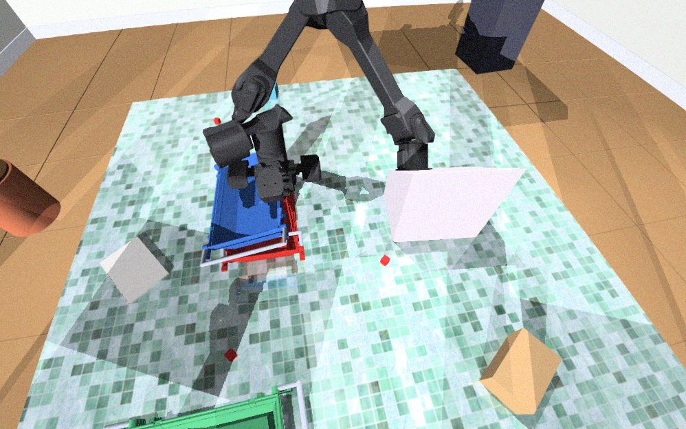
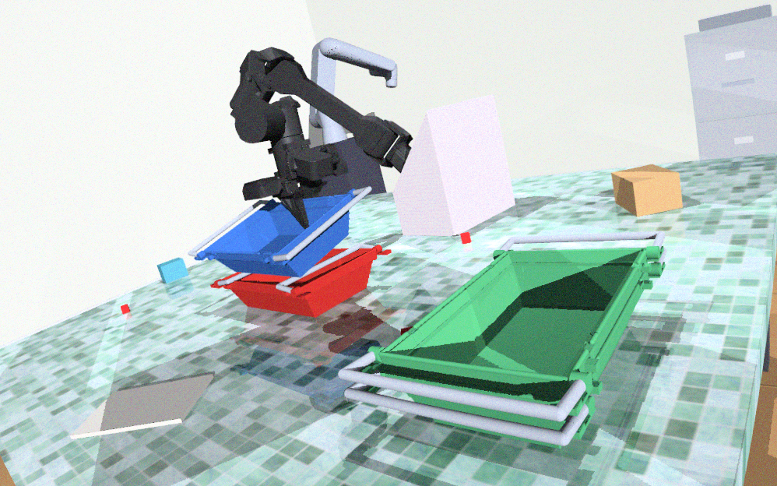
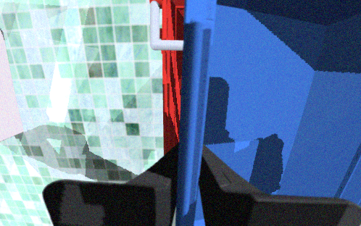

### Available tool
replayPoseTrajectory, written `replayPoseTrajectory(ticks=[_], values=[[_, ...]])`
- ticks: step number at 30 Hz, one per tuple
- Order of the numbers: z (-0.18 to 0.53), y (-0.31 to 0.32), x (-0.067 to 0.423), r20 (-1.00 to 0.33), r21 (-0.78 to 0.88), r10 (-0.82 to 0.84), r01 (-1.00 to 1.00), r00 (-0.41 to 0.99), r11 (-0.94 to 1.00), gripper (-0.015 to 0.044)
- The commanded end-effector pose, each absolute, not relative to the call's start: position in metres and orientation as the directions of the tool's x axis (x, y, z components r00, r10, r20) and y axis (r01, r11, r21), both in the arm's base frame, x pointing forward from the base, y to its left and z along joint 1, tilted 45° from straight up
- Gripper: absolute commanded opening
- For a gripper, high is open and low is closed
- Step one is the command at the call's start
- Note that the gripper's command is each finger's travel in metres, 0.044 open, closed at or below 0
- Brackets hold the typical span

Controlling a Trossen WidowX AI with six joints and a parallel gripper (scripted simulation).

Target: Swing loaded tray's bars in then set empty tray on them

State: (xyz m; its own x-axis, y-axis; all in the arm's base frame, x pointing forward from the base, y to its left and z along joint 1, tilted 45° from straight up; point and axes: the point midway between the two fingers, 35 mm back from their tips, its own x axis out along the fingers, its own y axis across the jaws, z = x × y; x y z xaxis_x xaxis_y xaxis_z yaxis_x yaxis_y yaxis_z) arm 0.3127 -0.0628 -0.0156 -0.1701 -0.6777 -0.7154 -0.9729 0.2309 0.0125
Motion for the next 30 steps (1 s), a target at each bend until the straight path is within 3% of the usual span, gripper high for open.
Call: replayPoseTrajectory(ticks=[1,30], values=[[-0.018,-0.067,0.305,-0.714,0.041,-0.671,-0.97,-0.197,0.241,0.0],[-0.024,-0.07,0.3,-0.714,0.042,-0.672,-0.97,-0.197,0.241,0.0]])
